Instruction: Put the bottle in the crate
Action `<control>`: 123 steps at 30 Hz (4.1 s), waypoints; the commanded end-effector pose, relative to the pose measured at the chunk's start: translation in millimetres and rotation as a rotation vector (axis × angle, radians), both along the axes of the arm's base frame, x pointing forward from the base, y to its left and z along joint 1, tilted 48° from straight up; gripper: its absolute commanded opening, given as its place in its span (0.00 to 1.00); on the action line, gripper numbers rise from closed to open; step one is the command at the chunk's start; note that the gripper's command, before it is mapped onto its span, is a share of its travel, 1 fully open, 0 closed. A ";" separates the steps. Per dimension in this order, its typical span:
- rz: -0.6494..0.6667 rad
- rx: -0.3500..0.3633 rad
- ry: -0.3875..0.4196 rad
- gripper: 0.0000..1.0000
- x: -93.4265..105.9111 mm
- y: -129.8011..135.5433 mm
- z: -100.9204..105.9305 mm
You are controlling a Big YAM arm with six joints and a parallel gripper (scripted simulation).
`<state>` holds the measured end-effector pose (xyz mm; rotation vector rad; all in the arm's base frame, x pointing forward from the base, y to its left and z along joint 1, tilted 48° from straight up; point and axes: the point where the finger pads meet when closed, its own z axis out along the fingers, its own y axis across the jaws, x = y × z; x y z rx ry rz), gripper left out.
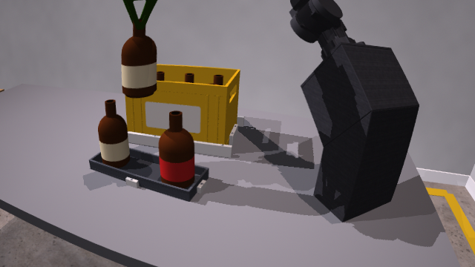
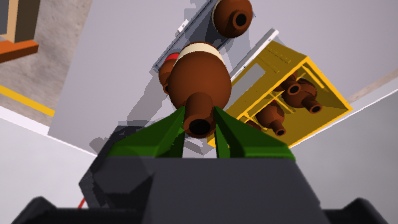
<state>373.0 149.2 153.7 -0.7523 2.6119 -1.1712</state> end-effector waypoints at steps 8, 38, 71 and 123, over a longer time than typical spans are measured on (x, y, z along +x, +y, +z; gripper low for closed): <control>0.012 0.015 -0.016 0.00 1.2 0.2 19.8; 0.015 0.008 -0.011 0.00 -14.2 -34.7 42.3; -0.005 0.008 -0.013 0.00 -33.2 -94.4 81.9; 0.011 0.007 -0.007 0.00 -56.1 -141.7 118.0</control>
